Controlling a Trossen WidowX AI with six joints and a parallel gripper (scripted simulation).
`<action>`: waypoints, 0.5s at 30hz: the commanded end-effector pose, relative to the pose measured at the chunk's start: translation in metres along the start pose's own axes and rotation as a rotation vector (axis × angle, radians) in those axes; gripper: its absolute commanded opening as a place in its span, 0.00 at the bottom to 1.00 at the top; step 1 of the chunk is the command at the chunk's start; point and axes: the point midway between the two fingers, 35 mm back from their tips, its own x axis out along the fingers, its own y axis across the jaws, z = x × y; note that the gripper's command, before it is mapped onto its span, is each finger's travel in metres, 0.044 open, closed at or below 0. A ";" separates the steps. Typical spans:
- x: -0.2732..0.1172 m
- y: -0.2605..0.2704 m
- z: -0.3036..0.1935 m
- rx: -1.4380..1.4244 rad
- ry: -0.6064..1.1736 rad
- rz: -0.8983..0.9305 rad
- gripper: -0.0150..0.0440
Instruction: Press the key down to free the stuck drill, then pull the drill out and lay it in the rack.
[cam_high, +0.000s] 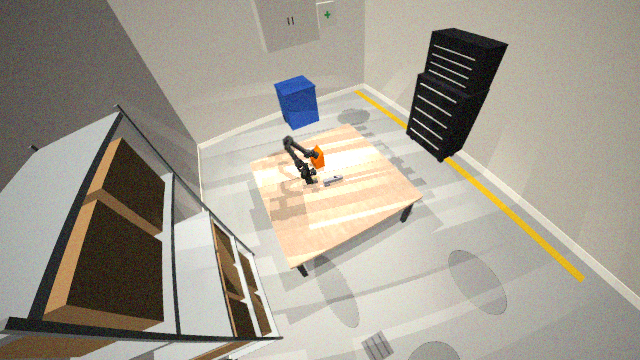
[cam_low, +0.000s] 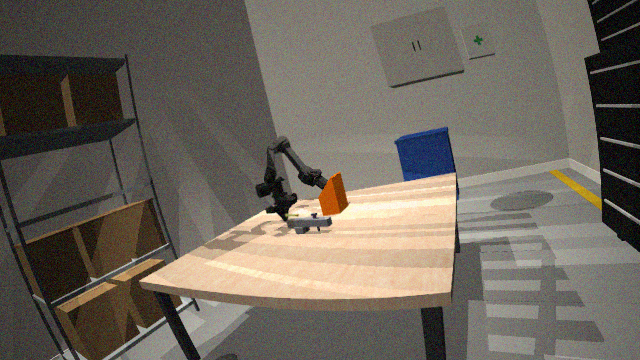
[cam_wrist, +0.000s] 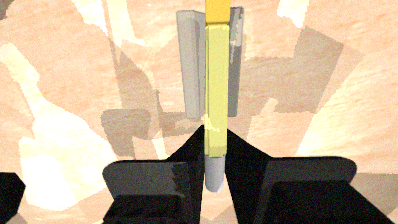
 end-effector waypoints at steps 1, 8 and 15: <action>0.003 0.001 0.002 -0.008 -0.007 0.001 0.25; 0.011 0.000 0.000 -0.008 -0.007 0.001 0.25; 0.019 0.000 -0.001 -0.008 -0.006 0.001 0.25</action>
